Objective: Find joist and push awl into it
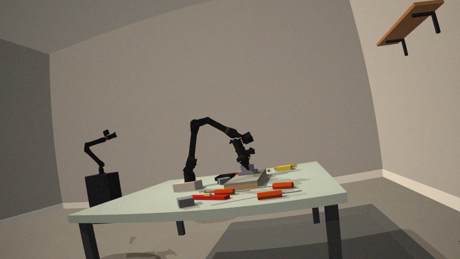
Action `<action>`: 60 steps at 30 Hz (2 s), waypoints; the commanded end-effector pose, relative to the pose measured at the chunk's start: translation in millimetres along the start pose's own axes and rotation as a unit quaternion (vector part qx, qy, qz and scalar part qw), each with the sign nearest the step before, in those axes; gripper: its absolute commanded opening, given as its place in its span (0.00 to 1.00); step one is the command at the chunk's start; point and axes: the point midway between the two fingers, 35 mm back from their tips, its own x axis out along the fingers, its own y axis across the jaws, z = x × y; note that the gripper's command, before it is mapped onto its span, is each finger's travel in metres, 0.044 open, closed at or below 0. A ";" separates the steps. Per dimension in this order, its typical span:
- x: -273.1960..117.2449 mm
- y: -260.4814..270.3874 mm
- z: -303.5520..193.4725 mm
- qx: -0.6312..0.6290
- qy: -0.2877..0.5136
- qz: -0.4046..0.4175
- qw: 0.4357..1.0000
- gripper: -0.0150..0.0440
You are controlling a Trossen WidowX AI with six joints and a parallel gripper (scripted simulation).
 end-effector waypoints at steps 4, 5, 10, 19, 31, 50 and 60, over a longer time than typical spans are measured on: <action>0.7 -12.6 -0.7 0.000 0.001 -0.001 1.000 0.25; 0.7 -14.1 -0.7 0.000 0.001 -0.001 1.000 0.25; 0.7 -21.3 -0.7 0.000 0.001 -0.001 1.000 0.25; 0.7 -34.3 -0.6 -0.001 0.001 -0.002 1.000 0.25; 0.7 -51.7 -0.6 -0.001 0.001 -0.003 1.000 0.25; 0.5 -79.2 -0.5 -0.001 0.001 -0.004 1.000 0.25; 0.4 -93.6 -0.5 -0.001 0.001 -0.005 1.000 0.25</action>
